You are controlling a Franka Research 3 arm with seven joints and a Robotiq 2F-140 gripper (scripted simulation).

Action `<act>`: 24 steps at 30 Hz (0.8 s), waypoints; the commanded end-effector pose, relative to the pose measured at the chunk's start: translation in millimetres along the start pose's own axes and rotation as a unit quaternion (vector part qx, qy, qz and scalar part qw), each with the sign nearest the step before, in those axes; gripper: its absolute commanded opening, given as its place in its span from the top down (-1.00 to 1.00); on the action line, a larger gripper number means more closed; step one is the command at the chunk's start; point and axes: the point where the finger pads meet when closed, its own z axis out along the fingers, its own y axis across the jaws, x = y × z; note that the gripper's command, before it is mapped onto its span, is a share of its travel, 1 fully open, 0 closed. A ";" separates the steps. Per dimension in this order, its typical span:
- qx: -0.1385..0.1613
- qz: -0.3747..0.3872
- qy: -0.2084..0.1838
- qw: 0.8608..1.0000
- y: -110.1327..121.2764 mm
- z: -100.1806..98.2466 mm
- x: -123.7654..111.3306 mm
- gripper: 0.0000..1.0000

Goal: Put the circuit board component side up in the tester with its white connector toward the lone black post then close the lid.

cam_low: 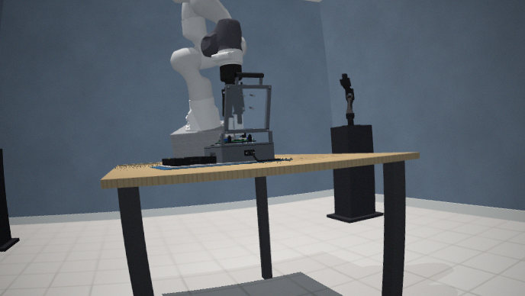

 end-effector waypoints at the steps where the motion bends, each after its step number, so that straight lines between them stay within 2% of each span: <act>1: -0.006 -0.004 0.000 1.000 4.3 -8.3 -1.3 -0.16; 5: -0.006 -0.004 0.000 1.000 4.2 -22.0 -1.3 -0.16; 7: -0.006 -0.004 0.000 1.000 4.2 -22.0 -1.3 -0.16; 22: -0.006 -0.004 0.000 1.000 3.3 -95.2 -1.3 -0.16; 24: -0.006 -0.004 0.000 1.000 3.3 -95.2 -1.3 -0.16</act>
